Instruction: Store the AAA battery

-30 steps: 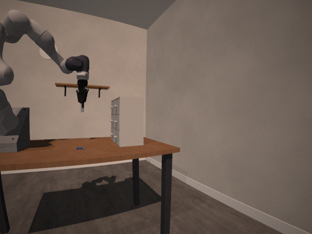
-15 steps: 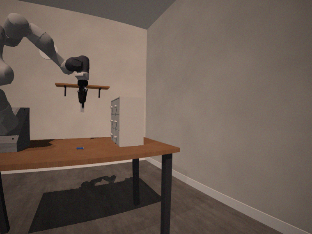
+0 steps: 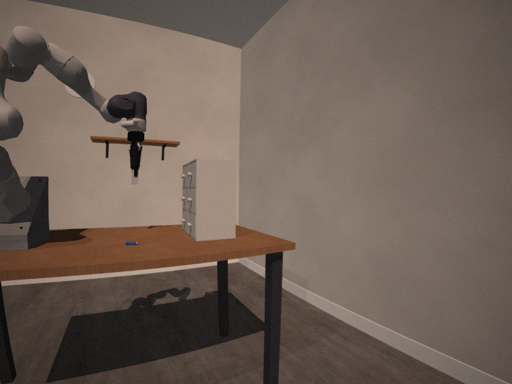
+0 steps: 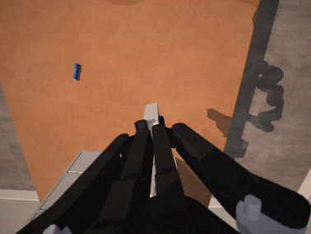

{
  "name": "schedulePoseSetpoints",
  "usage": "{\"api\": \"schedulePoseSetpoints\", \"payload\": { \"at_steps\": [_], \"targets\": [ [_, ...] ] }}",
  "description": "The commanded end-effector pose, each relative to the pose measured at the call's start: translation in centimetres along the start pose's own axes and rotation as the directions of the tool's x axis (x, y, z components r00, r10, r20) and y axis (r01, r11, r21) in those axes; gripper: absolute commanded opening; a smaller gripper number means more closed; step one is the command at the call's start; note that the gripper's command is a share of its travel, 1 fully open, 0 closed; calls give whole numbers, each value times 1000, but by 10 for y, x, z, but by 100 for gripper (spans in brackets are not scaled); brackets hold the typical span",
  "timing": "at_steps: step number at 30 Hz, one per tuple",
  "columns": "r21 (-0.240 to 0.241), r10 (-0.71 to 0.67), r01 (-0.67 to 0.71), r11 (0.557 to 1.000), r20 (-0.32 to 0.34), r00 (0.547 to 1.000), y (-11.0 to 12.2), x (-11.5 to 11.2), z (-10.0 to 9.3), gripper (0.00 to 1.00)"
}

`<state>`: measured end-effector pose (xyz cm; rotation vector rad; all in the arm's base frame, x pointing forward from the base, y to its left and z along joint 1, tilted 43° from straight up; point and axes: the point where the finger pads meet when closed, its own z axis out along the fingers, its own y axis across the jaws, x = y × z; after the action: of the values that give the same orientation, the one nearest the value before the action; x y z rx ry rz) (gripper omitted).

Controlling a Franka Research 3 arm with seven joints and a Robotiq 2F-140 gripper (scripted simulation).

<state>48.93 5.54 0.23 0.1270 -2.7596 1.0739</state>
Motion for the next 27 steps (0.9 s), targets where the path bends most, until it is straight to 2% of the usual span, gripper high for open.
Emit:
{"api": "schedulePoseSetpoints", "payload": {
  "at_steps": [1,2,7,8,14,15,27],
  "targets": [
    [-4,68,-68,998,-7,998,2,2,0,0],
    [-4,129,-129,992,-7,992,5,1,0,0],
    [-4,129,-129,992,-7,992,5,1,0,0],
    [-3,179,-179,984,-7,984,7,0,0,0],
    [-3,179,-179,984,-7,984,7,0,0,0],
    [-3,219,-219,976,-8,976,9,-1,0,0],
    [-3,284,-284,959,-8,959,12,-2,0,0]
  ]
}}
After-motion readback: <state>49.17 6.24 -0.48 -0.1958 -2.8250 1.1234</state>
